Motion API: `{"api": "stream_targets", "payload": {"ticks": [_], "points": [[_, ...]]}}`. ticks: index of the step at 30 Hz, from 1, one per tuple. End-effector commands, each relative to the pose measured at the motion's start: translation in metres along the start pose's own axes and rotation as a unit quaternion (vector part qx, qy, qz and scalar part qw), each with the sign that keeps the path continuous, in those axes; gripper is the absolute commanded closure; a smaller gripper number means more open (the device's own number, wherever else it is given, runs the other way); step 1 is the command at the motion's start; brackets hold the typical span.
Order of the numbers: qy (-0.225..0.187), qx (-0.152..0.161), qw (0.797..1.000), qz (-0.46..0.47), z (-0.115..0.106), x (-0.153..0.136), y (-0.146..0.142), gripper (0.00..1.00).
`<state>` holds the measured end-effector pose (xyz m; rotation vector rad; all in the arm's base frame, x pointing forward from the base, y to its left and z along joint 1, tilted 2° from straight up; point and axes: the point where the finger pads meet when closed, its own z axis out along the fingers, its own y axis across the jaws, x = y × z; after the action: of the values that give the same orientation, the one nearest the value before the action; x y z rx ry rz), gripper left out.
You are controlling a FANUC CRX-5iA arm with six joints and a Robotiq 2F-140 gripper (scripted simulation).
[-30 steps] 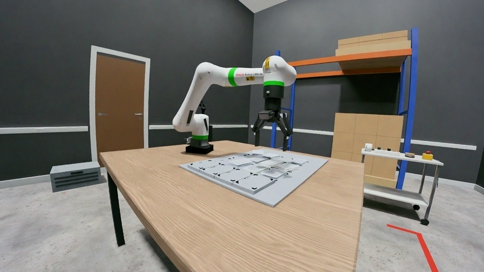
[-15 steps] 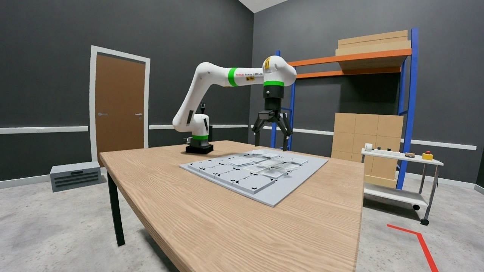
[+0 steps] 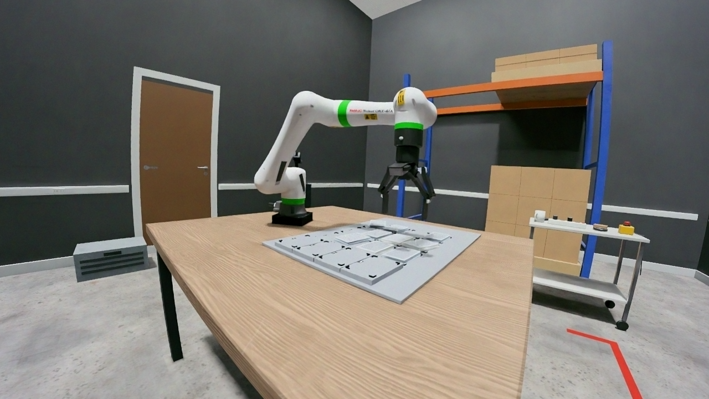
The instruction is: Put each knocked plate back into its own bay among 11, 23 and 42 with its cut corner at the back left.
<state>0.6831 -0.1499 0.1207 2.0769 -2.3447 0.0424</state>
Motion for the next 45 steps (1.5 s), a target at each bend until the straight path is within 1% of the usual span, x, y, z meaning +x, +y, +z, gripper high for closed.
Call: {"api": "stream_targets", "payload": {"ticks": [1,14,16,29,45], "points": [[0.000,0.001,1.000,0.000,-0.001,-0.008,-0.001,0.00],[0.000,0.001,1.000,0.000,-0.001,-0.060,-0.001,0.00],[0.000,0.001,1.000,0.000,-0.001,-0.060,-0.001,0.00],[0.000,0.001,1.000,0.000,-0.001,-0.112,-0.001,0.00],[0.000,0.001,1.000,0.000,-0.001,-0.112,-0.001,0.00]]}}
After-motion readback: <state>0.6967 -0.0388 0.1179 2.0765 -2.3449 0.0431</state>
